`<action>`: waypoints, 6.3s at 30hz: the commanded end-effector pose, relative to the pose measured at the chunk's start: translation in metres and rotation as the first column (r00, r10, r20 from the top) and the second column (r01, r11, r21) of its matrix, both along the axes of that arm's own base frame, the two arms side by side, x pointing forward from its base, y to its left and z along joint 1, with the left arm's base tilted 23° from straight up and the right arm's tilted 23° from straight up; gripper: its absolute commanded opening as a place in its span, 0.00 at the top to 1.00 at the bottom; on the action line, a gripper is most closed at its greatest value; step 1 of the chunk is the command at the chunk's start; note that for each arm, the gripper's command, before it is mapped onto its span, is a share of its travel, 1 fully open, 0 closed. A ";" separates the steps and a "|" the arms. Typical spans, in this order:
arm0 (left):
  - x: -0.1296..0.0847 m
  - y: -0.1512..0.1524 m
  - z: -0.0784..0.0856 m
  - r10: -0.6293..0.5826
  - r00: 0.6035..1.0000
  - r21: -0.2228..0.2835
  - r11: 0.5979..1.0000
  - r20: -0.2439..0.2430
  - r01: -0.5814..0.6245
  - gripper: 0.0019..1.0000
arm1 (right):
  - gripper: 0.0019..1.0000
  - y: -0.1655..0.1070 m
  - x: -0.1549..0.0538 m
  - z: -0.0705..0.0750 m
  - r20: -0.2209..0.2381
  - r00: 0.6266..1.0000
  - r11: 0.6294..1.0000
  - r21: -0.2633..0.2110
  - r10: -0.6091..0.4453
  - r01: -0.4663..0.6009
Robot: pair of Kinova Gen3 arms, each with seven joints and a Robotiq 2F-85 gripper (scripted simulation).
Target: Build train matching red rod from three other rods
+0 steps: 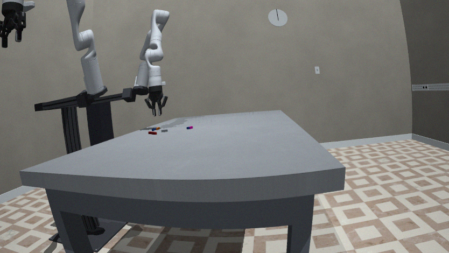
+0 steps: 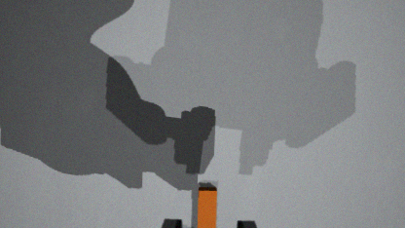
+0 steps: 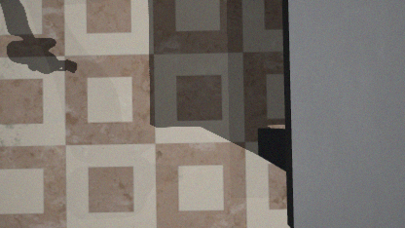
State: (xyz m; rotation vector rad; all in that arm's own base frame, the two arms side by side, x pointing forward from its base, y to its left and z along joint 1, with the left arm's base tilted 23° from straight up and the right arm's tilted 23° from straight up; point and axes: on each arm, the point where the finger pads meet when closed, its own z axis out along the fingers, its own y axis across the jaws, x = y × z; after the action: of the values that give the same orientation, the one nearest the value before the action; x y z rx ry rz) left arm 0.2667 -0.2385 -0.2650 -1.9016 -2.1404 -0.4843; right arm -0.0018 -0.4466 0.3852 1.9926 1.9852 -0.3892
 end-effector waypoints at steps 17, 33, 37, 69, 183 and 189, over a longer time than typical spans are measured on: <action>0.000 -0.001 0.000 0.000 1.000 -0.001 1.000 0.001 0.000 0.68 | 0.00 0.000 0.000 0.001 0.001 1.000 1.000 -0.001 0.000 0.000; 0.001 0.004 -0.010 -0.001 1.000 -0.002 1.000 0.001 0.001 0.68 | 0.00 0.000 0.000 0.001 0.001 1.000 1.000 -0.001 0.000 0.000; 0.001 0.006 -0.015 -0.001 1.000 -0.002 1.000 0.001 0.001 0.68 | 0.00 0.000 0.000 0.001 0.001 1.000 1.000 -0.001 0.000 0.000; 0.001 0.019 -0.047 -0.001 1.000 -0.002 1.000 0.001 0.001 0.68 | 0.00 0.000 0.000 0.001 0.001 1.000 1.000 -0.001 0.000 0.000; 0.002 0.026 -0.061 -0.001 1.000 -0.002 1.000 0.001 0.001 0.83 | 0.00 0.000 0.000 0.001 0.001 1.000 1.000 -0.001 0.000 0.000; 0.002 0.026 -0.061 -0.001 1.000 -0.002 1.000 0.001 0.001 0.83 | 0.00 0.000 0.000 0.001 0.001 1.000 1.000 -0.001 0.000 0.000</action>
State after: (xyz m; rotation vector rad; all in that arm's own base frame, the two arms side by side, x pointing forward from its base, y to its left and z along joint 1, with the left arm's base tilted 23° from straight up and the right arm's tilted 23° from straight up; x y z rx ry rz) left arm 0.2682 -0.2121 -0.3263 -1.9026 -2.1402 -0.4839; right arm -0.0018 -0.4466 0.3852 1.9926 1.9852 -0.3892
